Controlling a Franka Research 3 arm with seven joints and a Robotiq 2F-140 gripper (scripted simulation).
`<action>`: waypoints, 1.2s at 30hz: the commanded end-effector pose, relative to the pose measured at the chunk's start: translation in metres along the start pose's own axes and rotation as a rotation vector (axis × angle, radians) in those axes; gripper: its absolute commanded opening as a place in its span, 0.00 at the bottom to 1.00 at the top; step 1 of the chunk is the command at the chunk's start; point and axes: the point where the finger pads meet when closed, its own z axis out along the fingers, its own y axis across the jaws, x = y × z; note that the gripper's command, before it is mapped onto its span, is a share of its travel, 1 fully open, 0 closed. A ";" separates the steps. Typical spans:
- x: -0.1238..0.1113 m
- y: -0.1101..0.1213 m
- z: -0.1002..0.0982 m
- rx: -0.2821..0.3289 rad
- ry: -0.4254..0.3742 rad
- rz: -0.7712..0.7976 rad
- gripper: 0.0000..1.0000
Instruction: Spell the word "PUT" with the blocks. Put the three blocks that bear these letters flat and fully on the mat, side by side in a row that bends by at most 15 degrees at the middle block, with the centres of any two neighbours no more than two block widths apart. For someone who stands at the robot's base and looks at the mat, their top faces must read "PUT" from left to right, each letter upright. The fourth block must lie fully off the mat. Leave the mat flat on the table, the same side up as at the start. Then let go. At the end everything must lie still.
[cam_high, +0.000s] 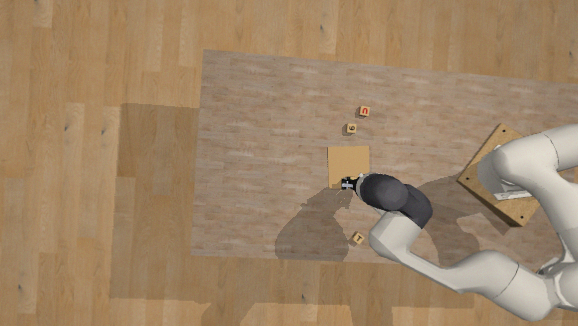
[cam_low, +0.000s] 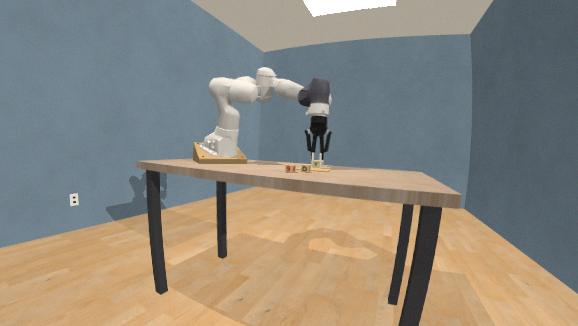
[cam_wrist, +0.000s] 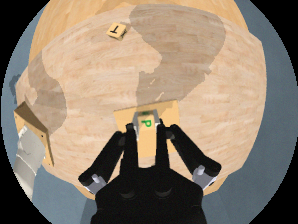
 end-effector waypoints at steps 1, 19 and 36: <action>0.001 0.002 0.000 -0.006 0.000 -0.005 0.16; 0.001 0.002 0.000 -0.006 0.000 -0.005 0.16; 0.003 0.005 0.000 -0.006 0.000 -0.010 0.16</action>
